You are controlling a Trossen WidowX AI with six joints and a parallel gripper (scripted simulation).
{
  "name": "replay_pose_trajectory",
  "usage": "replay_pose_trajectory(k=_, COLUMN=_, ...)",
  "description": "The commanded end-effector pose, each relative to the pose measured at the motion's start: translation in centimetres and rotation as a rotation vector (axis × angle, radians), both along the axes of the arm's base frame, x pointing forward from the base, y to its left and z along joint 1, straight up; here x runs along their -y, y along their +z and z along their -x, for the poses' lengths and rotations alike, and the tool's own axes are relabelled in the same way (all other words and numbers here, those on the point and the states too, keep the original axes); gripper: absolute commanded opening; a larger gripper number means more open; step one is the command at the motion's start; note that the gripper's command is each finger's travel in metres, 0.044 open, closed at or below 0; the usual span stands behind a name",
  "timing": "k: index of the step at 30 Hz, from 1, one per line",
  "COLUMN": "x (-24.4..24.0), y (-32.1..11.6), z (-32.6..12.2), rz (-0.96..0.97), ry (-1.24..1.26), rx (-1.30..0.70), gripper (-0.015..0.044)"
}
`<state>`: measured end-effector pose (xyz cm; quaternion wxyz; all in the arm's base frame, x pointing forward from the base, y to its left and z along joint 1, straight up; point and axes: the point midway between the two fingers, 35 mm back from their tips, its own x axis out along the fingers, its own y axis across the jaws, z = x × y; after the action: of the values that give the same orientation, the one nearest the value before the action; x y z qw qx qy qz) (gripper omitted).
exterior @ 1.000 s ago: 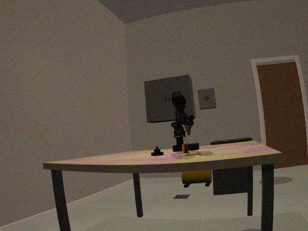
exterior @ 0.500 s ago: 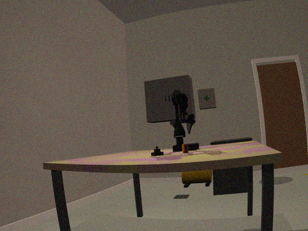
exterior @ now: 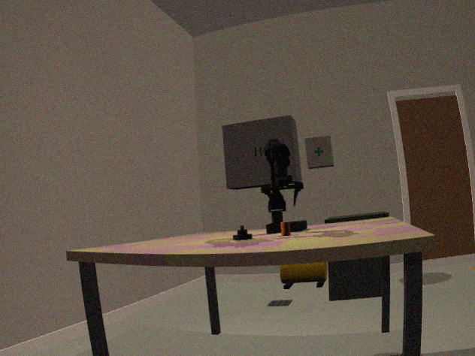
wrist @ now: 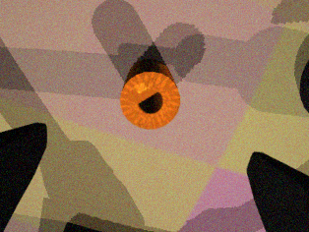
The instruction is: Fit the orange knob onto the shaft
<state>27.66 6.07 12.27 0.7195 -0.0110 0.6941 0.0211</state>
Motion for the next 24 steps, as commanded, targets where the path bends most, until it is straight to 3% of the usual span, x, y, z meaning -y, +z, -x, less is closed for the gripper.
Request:
replay_pose_trajectory(k=1, x=0.1, y=-0.2, z=0.0, rz=0.005, ry=-0.023, rx=-0.002, gripper=0.044)
replay_pose_trajectory(k=5, x=0.0, y=-3.3, z=-0.1, rz=0.004, ry=-0.053, rx=-0.003, gripper=0.044)
replay_pose_trajectory(k=24, x=0.0, y=-6.4, z=-0.3, rz=0.004, ry=-0.055, rx=-0.003, gripper=0.044)
